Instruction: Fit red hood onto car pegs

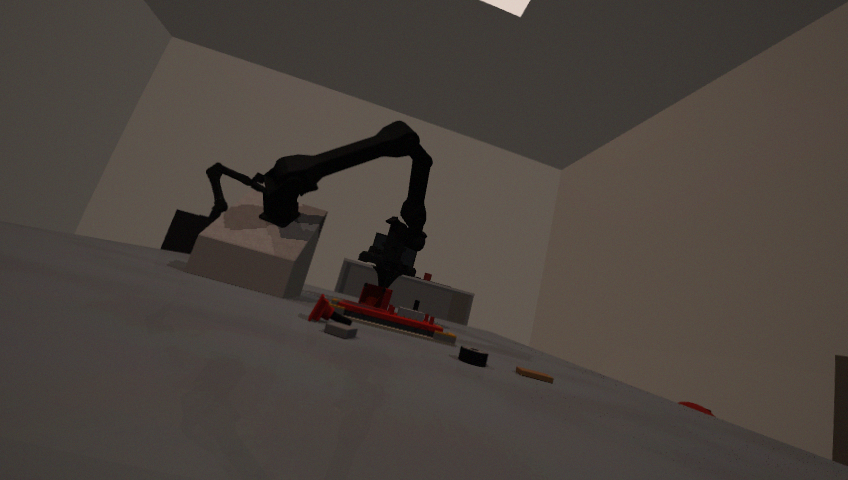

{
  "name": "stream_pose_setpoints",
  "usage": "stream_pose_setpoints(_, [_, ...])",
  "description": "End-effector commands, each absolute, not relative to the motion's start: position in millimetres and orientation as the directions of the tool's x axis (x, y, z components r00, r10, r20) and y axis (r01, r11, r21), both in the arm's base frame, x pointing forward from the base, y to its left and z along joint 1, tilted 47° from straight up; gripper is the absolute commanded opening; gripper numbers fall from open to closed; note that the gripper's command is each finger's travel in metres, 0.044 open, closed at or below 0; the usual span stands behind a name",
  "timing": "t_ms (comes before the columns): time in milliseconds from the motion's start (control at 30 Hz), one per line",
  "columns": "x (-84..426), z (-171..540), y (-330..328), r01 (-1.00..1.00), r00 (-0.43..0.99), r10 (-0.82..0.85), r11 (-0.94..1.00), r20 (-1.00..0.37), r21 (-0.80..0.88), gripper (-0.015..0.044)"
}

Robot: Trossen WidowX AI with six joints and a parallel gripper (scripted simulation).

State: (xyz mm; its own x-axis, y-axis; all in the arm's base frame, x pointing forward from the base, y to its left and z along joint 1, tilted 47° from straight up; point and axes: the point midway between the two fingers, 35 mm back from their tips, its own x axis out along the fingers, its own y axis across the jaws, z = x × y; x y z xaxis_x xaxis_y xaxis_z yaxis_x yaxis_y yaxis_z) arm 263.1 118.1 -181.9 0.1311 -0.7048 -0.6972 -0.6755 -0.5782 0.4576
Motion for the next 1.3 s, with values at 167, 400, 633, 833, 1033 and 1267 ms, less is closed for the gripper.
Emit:
stream_pose_setpoints(167, [259.7,-179.4,115.3,-0.673,0.134,-0.706,-0.58,-0.696,0.459,0.0])
stream_pose_setpoints(400, [257.4,-177.9,113.4,-0.673,0.134,-0.706,-0.58,-0.696,0.459,0.0])
stream_pose_setpoints(633, [255.1,-176.4,111.4,-0.673,0.133,-0.706,-0.58,-0.695,0.459,0.0])
stream_pose_setpoints(833, [253.2,-175.1,109.7,-0.673,0.133,-0.706,-0.579,-0.695,0.459,0.0])
stream_pose_setpoints(1033, [251.2,-173.8,108.0,-0.673,0.133,-0.706,-0.579,-0.695,0.46,0.0])
stream_pose_setpoints(1267, [248.8,-172.3,106.0,-0.673,0.133,-0.706,-0.579,-0.695,0.46,0.0])
